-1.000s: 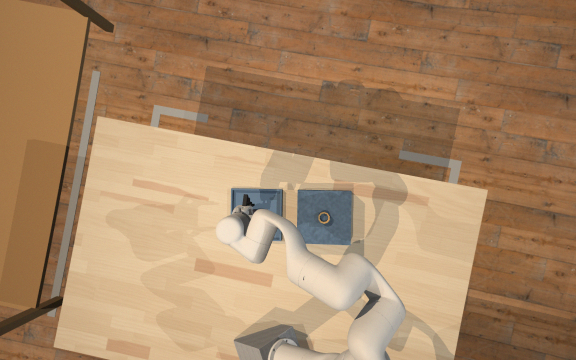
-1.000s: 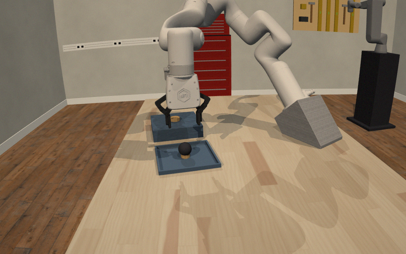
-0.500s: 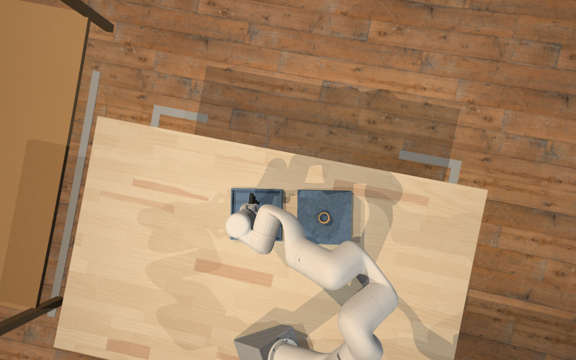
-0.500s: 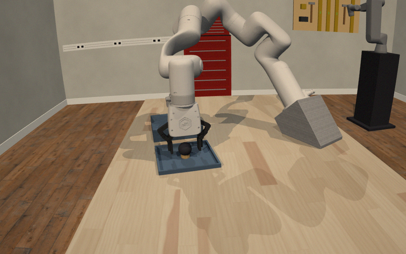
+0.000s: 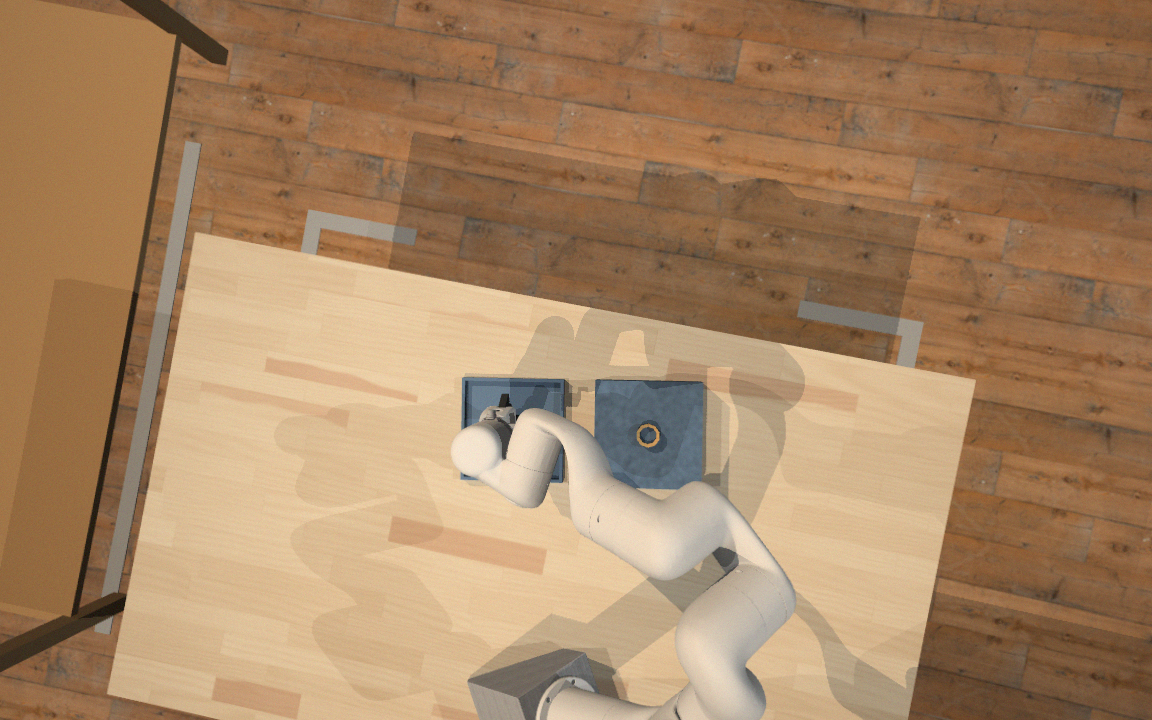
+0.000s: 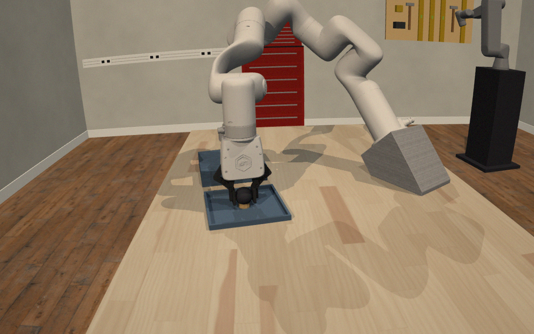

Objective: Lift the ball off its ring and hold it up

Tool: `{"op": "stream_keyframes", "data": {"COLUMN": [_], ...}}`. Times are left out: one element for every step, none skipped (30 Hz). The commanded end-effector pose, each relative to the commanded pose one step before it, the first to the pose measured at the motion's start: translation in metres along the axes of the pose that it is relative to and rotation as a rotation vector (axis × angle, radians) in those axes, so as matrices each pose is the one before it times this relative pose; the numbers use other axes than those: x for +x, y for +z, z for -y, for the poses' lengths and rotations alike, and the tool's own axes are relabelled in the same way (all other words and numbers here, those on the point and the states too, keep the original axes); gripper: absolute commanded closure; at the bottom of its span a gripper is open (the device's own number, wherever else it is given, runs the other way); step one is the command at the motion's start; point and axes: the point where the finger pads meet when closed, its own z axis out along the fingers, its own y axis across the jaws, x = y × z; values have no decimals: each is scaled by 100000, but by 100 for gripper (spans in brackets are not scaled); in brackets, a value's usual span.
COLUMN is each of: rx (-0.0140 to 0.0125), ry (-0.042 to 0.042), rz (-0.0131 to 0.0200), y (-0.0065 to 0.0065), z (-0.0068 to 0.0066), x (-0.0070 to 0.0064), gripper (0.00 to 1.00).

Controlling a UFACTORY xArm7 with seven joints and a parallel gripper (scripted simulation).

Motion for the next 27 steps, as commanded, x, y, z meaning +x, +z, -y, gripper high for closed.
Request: {"op": "stream_keyframes", "data": {"rx": [321, 18, 2, -17, 25, -9, -27, -26, -14, -2, 0, 0, 0, 0, 0, 0, 0, 0, 0, 0, 0, 0, 0, 0, 0, 0, 0], "ry": [-33, 11, -19, -52, 44, 0, -27, -29, -16, -3, 0, 0, 0, 0, 0, 0, 0, 0, 0, 0, 0, 0, 0, 0, 0, 0, 0], "rz": [285, 2, 18, 33, -11, 17, 30, 27, 14, 2, 0, 0, 0, 0, 0, 0, 0, 0, 0, 0, 0, 0, 0, 0, 0, 0, 0], "y": [-973, -835, -1073, -1202, -1197, -1070, -833, -533, -238, -40, 0, 0, 0, 0, 0, 0, 0, 0, 0, 0, 0, 0, 0, 0, 0, 0, 0], "z": [90, 2, -26, -55, 34, -5, -27, -28, -15, -3, 0, 0, 0, 0, 0, 0, 0, 0, 0, 0, 0, 0, 0, 0, 0, 0, 0], "x": [-145, -13, -11, -6, -9, -3, 2, 3, 2, 0, 0, 0, 0, 0, 0, 0, 0, 0, 0, 0, 0, 0, 0, 0, 0, 0, 0], "gripper": [100, 100, 100, 100, 100, 100, 100, 100, 100, 100, 100, 100, 100, 100, 100, 100, 100, 100, 100, 100, 100, 100, 100, 100, 100, 100, 100]}}
